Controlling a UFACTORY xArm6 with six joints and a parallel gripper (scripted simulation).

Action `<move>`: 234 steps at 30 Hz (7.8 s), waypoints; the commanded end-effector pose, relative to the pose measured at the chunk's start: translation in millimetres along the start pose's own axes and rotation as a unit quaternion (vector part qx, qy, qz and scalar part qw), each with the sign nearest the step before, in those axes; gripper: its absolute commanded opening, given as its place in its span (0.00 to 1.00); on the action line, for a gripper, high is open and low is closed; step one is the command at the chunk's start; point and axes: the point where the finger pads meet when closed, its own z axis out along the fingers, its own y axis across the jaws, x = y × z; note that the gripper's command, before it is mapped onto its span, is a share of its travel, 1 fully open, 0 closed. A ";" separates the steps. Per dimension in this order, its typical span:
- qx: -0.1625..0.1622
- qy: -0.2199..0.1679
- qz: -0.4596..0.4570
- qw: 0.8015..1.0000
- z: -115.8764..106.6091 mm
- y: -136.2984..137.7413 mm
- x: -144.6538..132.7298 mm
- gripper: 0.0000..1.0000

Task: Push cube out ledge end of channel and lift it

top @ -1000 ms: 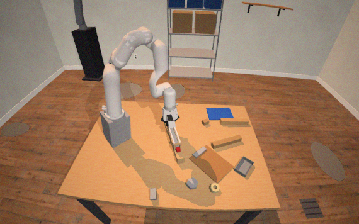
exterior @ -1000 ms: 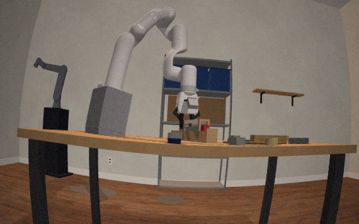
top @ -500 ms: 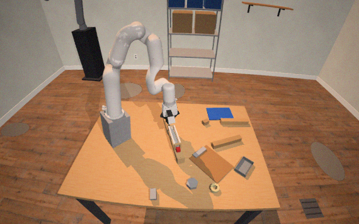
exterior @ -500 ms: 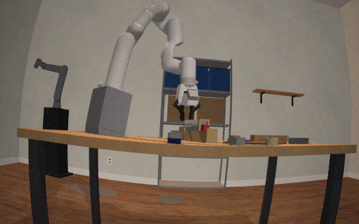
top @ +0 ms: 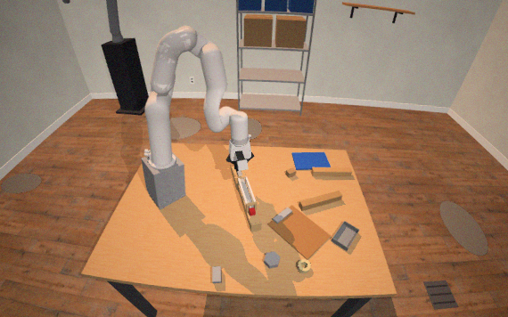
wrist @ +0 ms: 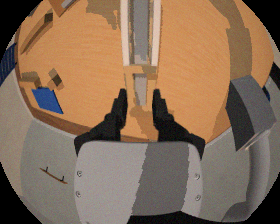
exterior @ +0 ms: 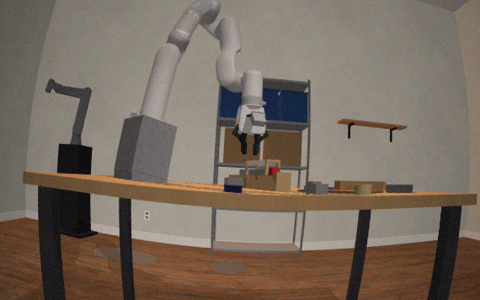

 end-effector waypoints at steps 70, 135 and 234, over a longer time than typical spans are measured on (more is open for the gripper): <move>-0.005 0.003 0.000 1.000 70.8 -1.0 -92.3 0.00; -0.005 0.003 0.000 1.000 19.7 -1.7 -59.7 0.00; -0.005 0.003 0.000 1.000 44.3 -0.2 248.5 0.43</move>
